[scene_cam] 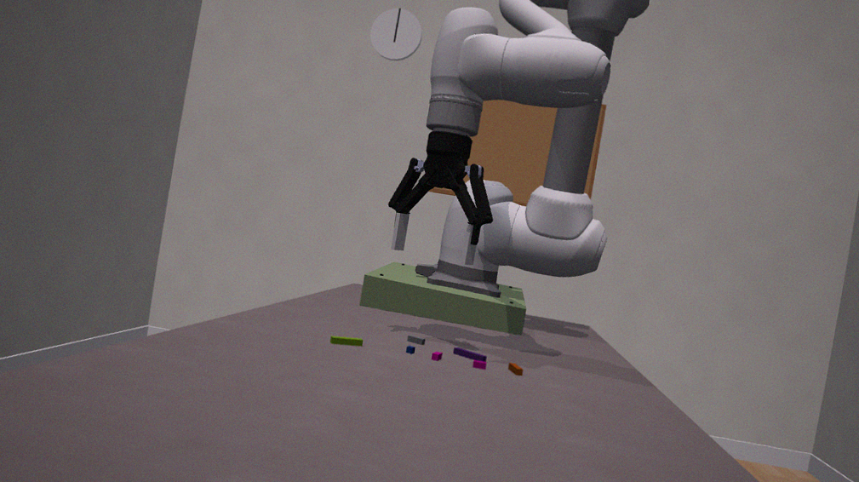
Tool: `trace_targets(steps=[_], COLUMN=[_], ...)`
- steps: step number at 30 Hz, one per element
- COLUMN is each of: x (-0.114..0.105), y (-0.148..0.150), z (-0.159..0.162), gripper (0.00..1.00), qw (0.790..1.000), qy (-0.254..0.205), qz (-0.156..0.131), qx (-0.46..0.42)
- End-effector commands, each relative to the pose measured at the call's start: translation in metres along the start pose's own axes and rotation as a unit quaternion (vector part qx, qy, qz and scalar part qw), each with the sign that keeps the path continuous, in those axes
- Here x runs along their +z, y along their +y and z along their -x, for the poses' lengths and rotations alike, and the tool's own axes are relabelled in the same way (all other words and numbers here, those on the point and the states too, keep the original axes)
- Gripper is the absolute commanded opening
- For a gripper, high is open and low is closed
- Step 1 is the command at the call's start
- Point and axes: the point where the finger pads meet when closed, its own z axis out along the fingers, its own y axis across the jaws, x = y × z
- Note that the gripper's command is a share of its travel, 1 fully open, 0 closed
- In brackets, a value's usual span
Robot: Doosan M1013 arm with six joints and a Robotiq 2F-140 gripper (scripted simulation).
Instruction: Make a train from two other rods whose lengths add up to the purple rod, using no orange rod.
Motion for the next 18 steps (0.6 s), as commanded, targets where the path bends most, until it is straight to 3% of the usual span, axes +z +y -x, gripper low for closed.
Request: trace_targets(steps=[1,3,10,18], x=[0.017,0.040,0.078,0.086], y=[0.012,0.029,0.058,0.065], z=[0.010,0.028,0.065,0.074], gripper=[1.00,1.00,1.00,1.00], qw=[1.000,0.998,0.992,0.989], qy=[0.004,0.006,0.009,0.010], qz=[-0.002,-0.003,-0.006,-0.006], qx=[0.025,0.062,0.129,0.145])
